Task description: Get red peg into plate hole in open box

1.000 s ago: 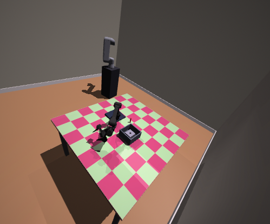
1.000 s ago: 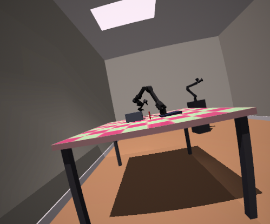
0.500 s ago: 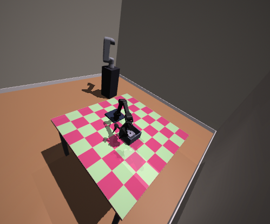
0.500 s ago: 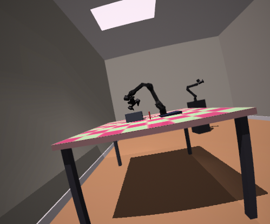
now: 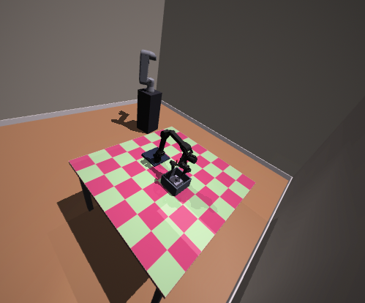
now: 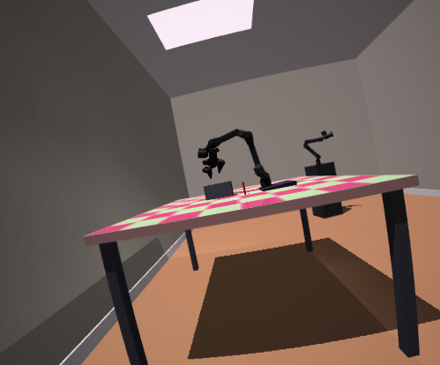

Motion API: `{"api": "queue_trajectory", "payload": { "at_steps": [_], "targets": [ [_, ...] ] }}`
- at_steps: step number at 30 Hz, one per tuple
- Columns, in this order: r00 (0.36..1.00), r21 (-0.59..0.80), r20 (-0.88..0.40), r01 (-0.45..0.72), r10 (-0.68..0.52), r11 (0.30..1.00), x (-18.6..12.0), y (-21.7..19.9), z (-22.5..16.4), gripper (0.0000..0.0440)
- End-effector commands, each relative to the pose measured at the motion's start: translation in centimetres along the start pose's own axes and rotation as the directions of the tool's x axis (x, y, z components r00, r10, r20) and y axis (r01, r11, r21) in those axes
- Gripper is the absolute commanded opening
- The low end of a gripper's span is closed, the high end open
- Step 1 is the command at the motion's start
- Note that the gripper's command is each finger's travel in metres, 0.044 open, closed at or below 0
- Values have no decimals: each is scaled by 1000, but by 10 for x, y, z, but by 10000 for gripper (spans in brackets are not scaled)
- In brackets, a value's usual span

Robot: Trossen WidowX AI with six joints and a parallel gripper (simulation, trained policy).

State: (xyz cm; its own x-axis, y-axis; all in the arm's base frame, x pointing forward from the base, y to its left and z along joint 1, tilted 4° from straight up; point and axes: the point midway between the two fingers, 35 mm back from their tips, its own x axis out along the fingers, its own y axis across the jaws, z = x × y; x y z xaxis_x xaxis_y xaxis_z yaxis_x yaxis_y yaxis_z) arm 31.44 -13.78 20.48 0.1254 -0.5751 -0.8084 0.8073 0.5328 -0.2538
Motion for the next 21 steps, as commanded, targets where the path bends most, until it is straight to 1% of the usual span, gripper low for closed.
{"api": "queue_trajectory", "payload": {
  "at_steps": [1, 5, 10, 16, 21],
  "targets": [
    [997, -22, -35, -70, 70, 997, -24, 19, -28, 440],
    [989, -41, -86, -126, 122, 991, -46, 33, -61, 440],
    [974, -52, -161, -169, 159, 984, -69, 42, -103, 440],
    [953, -50, -253, -184, 166, 982, -88, 44, -152, 440],
    [936, -46, -316, -180, 156, 983, -97, 43, -190, 440]
  ]
}}
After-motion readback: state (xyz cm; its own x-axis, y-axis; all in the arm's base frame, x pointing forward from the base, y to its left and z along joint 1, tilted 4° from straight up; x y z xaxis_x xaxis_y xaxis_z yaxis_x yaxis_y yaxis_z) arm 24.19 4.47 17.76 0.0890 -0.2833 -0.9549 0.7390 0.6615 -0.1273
